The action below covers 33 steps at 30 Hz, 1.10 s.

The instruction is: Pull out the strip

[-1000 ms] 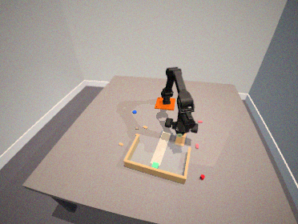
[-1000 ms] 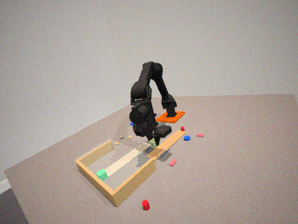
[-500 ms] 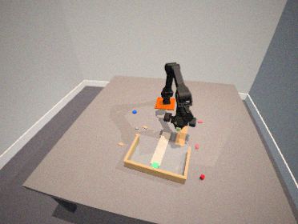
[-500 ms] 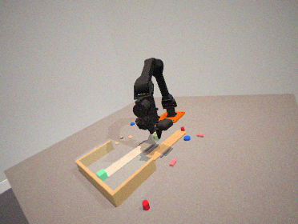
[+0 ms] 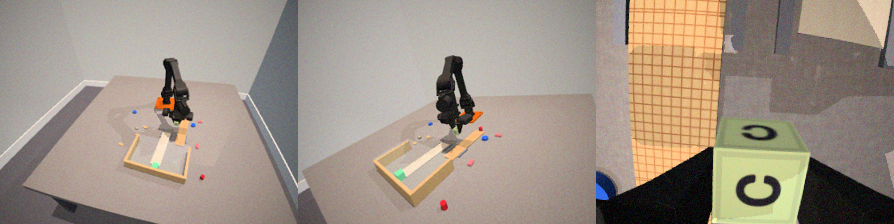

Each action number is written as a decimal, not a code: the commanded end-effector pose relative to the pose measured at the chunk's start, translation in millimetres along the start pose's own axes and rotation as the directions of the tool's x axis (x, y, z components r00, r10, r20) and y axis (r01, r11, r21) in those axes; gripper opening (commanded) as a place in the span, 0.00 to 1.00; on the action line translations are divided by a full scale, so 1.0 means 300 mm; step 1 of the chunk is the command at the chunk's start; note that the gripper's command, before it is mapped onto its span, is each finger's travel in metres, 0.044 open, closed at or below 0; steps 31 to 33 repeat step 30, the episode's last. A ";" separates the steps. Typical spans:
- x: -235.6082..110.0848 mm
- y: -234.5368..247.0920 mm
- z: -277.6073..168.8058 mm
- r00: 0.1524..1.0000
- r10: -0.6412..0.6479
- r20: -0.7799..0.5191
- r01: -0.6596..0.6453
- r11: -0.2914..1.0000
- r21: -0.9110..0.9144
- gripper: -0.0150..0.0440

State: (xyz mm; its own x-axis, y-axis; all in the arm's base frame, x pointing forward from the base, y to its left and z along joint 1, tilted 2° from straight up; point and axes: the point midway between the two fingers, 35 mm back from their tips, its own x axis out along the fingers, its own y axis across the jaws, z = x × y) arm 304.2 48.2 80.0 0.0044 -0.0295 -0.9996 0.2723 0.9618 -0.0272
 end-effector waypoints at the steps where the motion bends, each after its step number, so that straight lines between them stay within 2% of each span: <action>1: -0.019 -0.007 -0.013 1.000 0.005 0.016 -0.005 1.000 0.004 0.25; 8: -0.125 -0.008 -0.015 1.000 0.005 0.016 -0.005 1.000 0.004 0.25; 33: -0.128 -0.008 -0.015 1.000 0.005 0.016 -0.005 1.000 0.004 0.25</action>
